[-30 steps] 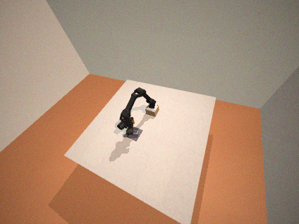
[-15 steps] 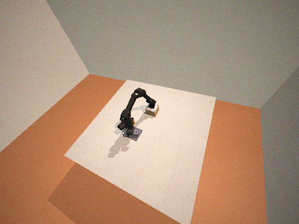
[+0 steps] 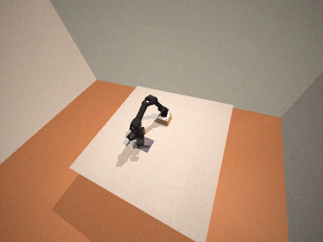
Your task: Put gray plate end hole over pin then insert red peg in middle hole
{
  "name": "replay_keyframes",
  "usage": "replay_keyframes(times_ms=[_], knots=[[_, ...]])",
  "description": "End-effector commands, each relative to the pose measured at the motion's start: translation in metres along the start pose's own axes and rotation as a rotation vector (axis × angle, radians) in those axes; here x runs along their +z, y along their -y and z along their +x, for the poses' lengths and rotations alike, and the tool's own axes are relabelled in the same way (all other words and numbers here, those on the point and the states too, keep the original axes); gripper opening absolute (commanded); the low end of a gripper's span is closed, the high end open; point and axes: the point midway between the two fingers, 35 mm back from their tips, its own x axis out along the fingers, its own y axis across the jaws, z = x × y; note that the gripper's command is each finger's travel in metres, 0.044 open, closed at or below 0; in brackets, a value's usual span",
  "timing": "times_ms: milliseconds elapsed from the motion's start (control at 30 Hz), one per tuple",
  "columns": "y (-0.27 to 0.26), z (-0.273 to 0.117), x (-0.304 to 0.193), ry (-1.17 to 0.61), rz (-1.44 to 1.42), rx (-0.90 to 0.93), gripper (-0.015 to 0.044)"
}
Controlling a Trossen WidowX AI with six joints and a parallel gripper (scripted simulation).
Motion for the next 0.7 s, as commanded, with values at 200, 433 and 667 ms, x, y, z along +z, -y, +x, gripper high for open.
replay_keyframes(times_ms=[200,433,667], knots=[[0.0003,0.0007,0.0000,0.001,0.001,0.001,0.0000],[-0.0017,0.0013,-0.0015,0.000,0.001,0.001,0.0000],[-0.0010,0.0010,-0.0015,0.000,-0.004,0.000,0.0000]])
